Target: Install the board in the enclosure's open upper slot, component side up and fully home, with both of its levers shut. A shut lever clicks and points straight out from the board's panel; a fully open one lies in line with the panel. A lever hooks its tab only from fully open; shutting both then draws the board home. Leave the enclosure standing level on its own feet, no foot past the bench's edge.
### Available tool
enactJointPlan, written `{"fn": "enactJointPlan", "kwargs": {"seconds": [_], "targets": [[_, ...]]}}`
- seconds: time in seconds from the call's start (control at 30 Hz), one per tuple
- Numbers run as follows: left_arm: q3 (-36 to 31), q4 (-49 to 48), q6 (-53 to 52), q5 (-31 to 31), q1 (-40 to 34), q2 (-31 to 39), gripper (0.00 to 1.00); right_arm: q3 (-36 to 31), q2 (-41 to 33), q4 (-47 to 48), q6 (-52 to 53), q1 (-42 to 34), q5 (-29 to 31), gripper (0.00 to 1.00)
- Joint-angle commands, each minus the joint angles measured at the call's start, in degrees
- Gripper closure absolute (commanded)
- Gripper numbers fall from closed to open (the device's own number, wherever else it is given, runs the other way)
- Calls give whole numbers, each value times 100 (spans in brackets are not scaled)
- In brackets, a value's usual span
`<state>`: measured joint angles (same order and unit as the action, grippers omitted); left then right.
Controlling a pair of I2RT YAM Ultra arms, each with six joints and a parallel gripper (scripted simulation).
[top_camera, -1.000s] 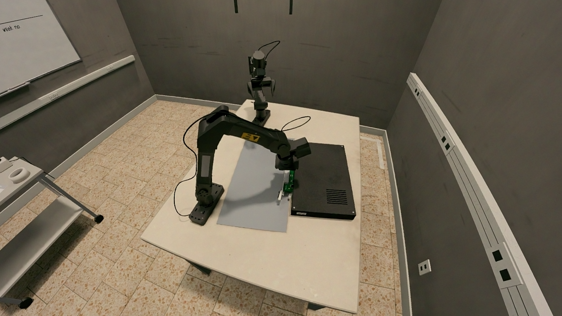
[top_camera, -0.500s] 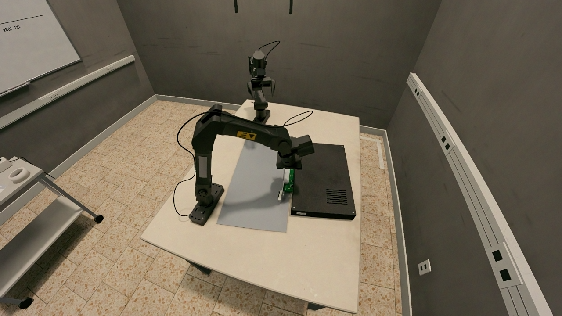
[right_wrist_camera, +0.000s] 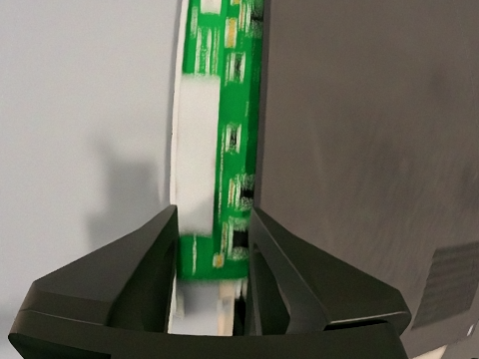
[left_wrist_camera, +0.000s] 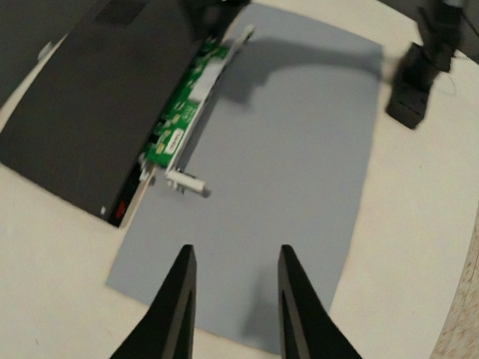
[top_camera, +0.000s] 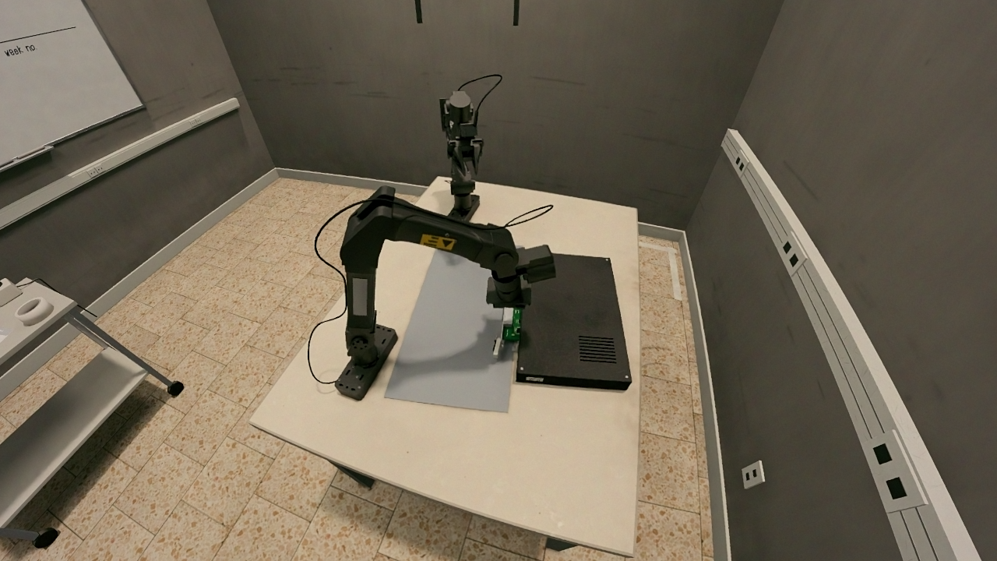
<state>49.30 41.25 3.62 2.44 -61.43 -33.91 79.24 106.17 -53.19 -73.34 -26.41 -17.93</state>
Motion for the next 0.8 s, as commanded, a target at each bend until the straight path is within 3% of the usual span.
{"fn": "enactJointPlan", "kwargs": {"seconds": [0.0, 0.07, 0.13, 0.37, 0.63, 0.7, 0.77], "targets": [[335, 114, 740, 518, 144, -595, 68, -279, -146, -362, -186, 263, 907, 68], [485, 152, 1075, 710, 172, -1023, 68, -401, -168, -376, -218, 368, 1161, 68], [485, 152, 1075, 710, 172, -1023, 68, -401, -168, -376, -218, 368, 1161, 68], [1168, 367, 2543, 1144, 328, -2826, 68, -722, -243, -369, -303, 628, 1781, 68], [1956, 808, 3993, 856, 505, -4722, 68, -820, -272, -352, -316, 702, 1807, 68], [1956, 808, 3993, 856, 505, -4722, 68, -820, -272, -352, -316, 702, 1807, 68], [2221, 999, 4417, 717, 568, -5251, 68, -823, -274, -351, -303, 701, 1806, 68]]}}
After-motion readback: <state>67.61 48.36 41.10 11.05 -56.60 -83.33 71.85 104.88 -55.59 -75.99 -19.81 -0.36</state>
